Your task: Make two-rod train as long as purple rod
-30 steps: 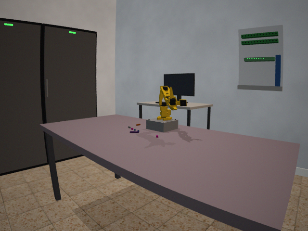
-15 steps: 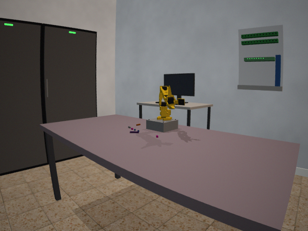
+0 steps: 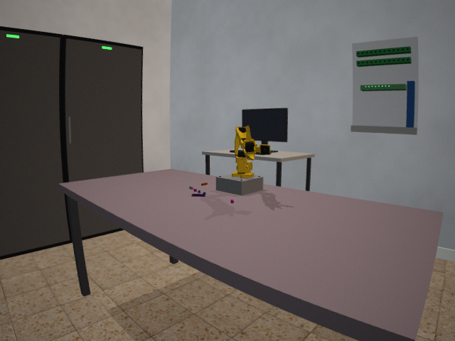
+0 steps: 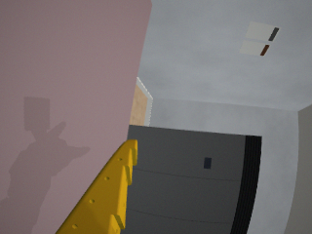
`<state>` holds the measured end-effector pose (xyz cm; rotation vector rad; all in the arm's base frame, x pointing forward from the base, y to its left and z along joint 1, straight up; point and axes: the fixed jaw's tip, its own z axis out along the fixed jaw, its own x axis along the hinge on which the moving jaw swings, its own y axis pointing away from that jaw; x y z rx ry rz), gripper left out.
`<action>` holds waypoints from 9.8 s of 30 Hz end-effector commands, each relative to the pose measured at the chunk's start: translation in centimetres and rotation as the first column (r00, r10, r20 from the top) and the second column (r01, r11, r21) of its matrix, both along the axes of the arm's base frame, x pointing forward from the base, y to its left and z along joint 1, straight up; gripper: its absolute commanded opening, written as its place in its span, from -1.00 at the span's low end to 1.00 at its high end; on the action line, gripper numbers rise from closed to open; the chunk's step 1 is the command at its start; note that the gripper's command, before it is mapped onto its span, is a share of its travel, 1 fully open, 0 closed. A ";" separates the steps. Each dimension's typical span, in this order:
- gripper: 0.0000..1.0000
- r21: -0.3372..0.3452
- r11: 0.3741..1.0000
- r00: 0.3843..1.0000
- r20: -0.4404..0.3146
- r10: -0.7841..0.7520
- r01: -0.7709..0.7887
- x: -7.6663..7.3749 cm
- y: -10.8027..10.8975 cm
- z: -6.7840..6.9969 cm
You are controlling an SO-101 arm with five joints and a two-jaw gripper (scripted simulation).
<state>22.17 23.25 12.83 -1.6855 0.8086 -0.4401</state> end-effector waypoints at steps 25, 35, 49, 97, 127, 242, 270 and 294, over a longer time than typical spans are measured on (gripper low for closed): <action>1.00 -0.108 0.992 0.997 -0.046 -0.064 0.059 0.4 -3.0 -0.1; 1.00 -0.131 0.989 0.995 -0.065 -0.075 0.066 0.4 -3.4 -0.2; 1.00 -0.177 0.981 0.991 -0.099 -0.095 0.076 0.3 -4.4 -0.5; 1.00 -0.366 0.928 0.953 -0.249 -0.171 0.071 -1.4 -8.1 -2.6; 1.00 -0.439 0.897 0.916 -0.335 -0.219 0.053 -2.7 -9.8 -3.5; 1.00 -0.555 0.831 0.821 -0.486 -0.300 -0.025 -6.2 -12.6 -4.5; 1.00 -0.605 0.796 0.752 -0.541 -0.377 -0.036 -10.1 -16.2 -3.6; 1.00 -0.624 0.780 0.715 -0.565 -0.412 -0.044 -12.1 -17.8 -3.5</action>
